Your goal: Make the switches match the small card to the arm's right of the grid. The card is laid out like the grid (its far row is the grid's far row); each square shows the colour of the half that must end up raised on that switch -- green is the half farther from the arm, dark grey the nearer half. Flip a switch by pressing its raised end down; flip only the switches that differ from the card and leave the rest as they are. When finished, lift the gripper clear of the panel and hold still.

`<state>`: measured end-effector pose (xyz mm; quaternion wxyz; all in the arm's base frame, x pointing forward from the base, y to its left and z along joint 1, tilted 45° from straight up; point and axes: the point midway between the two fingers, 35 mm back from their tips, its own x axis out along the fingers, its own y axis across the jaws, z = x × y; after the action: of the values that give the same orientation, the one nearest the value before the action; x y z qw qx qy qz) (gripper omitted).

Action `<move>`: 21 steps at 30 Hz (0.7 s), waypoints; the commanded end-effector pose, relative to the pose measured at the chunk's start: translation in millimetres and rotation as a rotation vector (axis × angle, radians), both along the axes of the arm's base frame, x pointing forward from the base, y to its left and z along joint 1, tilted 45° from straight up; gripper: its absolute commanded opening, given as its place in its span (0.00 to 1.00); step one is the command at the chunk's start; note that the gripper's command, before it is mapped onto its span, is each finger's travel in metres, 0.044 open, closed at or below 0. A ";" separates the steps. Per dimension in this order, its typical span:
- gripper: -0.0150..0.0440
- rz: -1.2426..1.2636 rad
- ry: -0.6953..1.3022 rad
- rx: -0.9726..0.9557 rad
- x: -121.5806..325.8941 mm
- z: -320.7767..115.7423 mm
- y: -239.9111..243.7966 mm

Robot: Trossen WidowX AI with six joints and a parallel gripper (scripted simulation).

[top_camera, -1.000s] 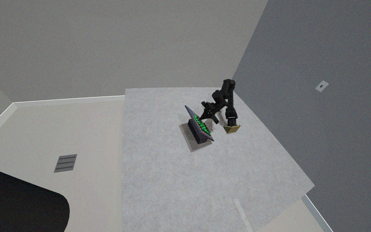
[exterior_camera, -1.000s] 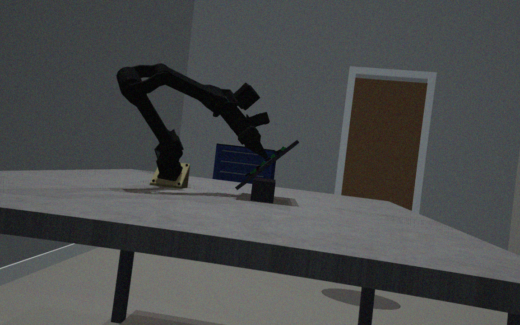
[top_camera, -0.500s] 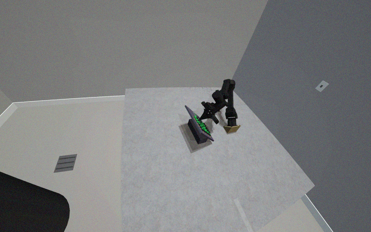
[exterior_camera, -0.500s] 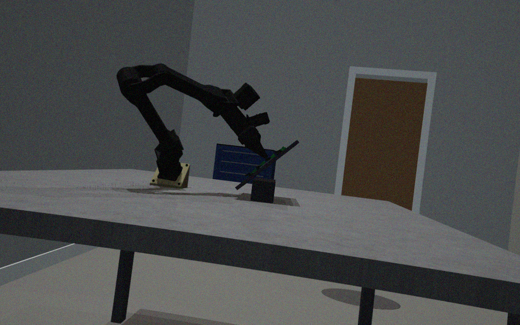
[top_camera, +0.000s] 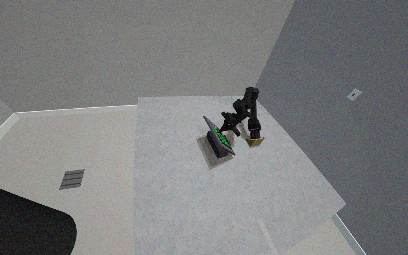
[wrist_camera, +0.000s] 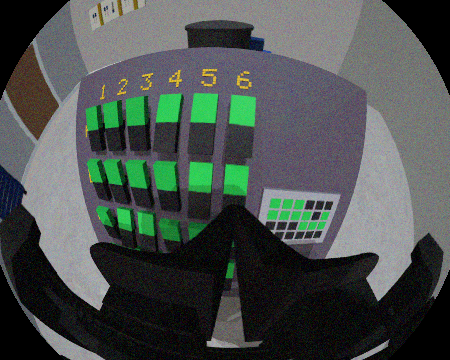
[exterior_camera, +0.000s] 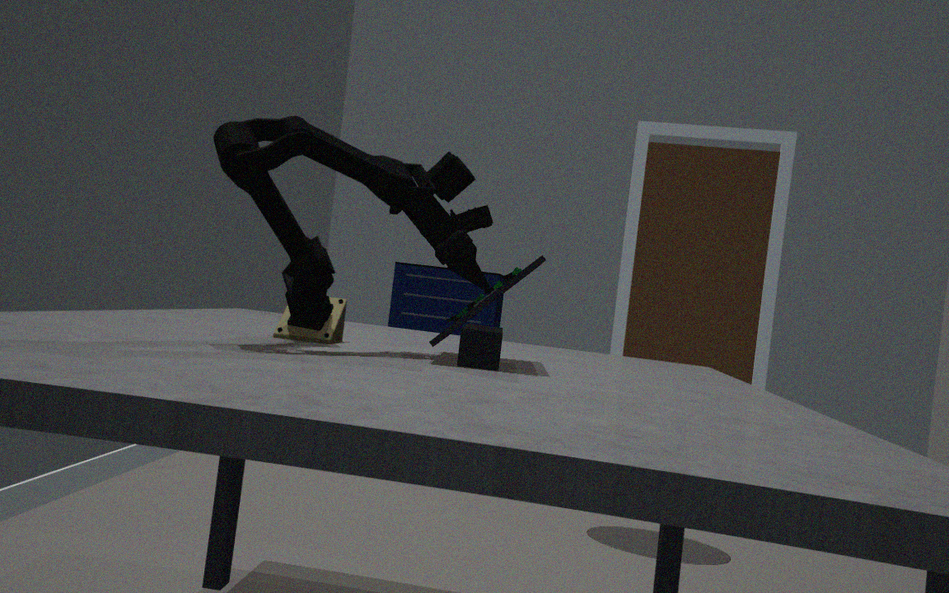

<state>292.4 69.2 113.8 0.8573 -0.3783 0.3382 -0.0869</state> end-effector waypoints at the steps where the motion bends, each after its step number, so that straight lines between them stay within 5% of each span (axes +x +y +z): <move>1: 0.25 0.003 0.003 0.000 0.4 -1.0 0.0; 21: 0.25 0.003 0.003 -0.001 2.4 -2.4 -1.2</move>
<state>294.4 68.0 112.3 0.8572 -0.3784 0.3382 -0.0869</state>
